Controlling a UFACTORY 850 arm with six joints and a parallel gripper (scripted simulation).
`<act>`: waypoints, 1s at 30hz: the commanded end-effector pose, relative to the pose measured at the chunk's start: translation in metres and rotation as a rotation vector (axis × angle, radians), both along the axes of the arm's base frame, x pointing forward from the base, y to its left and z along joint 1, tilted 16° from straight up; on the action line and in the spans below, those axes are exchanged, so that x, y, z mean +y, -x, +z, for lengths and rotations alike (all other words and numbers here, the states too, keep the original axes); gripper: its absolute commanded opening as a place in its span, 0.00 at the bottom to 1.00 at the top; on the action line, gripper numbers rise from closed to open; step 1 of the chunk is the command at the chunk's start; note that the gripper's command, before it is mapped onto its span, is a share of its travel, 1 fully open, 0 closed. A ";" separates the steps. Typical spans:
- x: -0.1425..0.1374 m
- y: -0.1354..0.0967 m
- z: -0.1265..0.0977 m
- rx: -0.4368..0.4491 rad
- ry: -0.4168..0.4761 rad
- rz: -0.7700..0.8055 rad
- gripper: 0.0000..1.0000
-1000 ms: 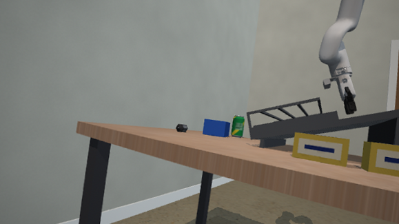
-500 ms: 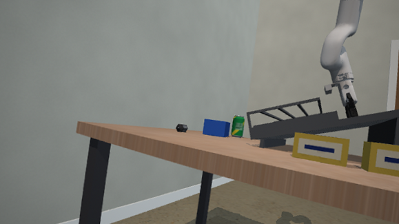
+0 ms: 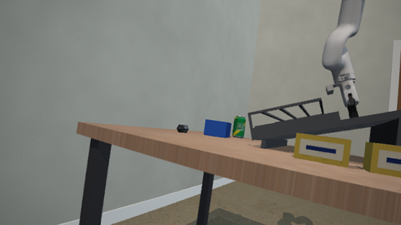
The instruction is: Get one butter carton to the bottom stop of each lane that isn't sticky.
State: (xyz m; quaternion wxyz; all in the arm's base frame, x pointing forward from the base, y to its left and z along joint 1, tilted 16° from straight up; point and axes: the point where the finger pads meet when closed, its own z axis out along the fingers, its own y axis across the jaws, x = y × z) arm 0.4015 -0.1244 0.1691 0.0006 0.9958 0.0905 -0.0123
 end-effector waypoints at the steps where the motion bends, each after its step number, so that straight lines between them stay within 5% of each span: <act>1: 0.000 -0.001 0.001 -0.001 0.000 0.000 0.00; 23: 0.000 -0.001 0.001 -0.001 0.000 0.000 0.00; 24: 0.000 -0.001 0.001 -0.001 0.000 0.000 1.00; 30: 0.000 -0.001 0.001 -0.001 0.000 0.000 1.00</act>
